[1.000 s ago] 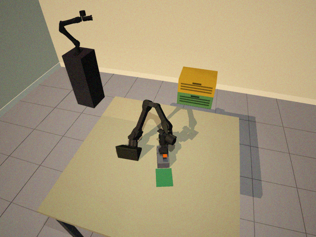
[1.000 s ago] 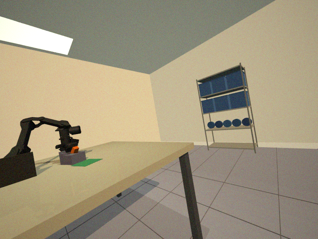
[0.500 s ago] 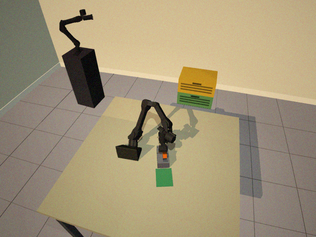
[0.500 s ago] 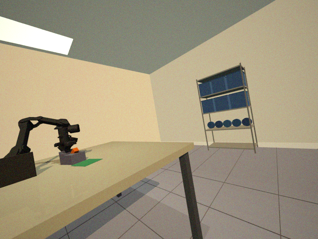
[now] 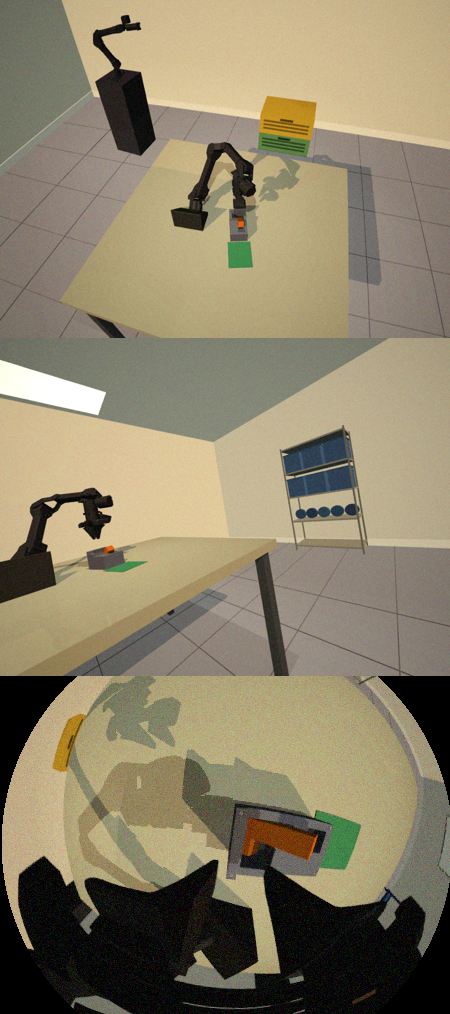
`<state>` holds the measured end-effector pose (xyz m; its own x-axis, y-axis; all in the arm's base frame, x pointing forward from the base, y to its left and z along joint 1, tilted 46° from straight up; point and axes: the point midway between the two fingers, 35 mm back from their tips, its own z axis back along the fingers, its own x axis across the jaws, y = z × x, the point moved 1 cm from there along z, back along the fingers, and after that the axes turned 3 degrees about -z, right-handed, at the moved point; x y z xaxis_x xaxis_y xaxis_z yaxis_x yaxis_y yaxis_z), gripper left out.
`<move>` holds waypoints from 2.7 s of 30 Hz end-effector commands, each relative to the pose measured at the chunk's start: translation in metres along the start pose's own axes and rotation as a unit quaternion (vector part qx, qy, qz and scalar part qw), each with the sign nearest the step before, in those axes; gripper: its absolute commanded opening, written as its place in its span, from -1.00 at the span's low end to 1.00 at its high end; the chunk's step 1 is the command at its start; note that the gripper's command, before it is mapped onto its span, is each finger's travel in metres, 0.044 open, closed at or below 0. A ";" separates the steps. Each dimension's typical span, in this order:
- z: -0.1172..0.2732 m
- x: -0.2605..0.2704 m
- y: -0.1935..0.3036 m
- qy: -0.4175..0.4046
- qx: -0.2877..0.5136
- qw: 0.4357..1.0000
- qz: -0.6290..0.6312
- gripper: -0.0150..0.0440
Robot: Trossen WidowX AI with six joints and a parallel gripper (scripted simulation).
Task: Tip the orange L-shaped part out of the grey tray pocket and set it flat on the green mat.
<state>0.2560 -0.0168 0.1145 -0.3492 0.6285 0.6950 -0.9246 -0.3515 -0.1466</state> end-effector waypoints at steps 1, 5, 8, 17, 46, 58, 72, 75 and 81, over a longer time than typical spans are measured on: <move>0.000 0.000 0.000 0.001 -0.001 1.000 0.000 0.12; 0.000 0.000 0.000 0.001 -0.001 1.000 0.000 0.12; 0.000 0.000 0.000 0.001 -0.001 1.000 0.000 0.12; 0.000 0.000 0.000 0.001 -0.001 1.000 0.000 0.12; 0.004 -0.076 -0.015 0.003 -0.001 0.710 -0.705 0.46; 0.003 -0.076 -0.015 0.003 -0.001 0.710 -0.705 0.46; -0.030 -0.077 -0.016 0.002 -0.001 0.710 -0.704 0.46; -0.035 -0.077 -0.016 0.002 -0.001 0.710 -0.704 0.46; -0.045 -0.077 -0.016 0.002 -0.001 0.710 -0.704 0.46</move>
<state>0.2925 -0.0324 0.0357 0.9182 0.3652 0.1535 -0.3649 0.6287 0.6867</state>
